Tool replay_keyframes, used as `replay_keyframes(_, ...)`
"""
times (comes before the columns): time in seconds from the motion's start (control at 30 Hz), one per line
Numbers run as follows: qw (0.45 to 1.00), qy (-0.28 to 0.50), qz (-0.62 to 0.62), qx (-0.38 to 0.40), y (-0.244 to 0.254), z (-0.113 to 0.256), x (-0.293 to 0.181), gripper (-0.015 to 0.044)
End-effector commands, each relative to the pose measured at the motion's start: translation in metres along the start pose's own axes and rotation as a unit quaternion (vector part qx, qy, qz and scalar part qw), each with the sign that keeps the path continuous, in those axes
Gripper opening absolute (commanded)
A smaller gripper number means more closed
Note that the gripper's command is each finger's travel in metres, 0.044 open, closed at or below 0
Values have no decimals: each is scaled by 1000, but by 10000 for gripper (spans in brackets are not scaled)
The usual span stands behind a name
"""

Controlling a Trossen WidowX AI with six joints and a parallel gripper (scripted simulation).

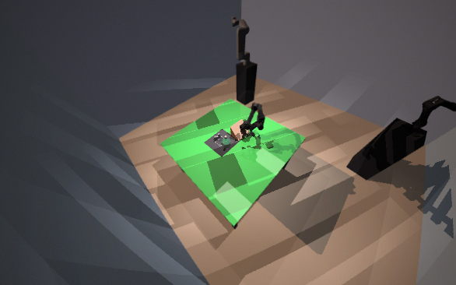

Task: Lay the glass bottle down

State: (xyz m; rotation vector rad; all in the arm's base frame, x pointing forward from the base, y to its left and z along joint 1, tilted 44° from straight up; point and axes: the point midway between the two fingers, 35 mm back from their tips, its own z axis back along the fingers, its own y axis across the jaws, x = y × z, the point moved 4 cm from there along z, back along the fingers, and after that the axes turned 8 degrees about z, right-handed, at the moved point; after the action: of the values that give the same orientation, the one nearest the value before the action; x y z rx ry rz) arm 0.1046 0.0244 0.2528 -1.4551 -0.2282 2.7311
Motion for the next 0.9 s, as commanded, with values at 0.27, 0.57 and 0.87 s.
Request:
replay_keyframes(0.27,990,-112,-86,27,-14,-32,-3,440)
replay_keyframes(0.57,897,-280,-339,52,-2,-102,-11,440)
replay_keyframes(0.87,691,-360,-626,5,58,-159,-22,440)
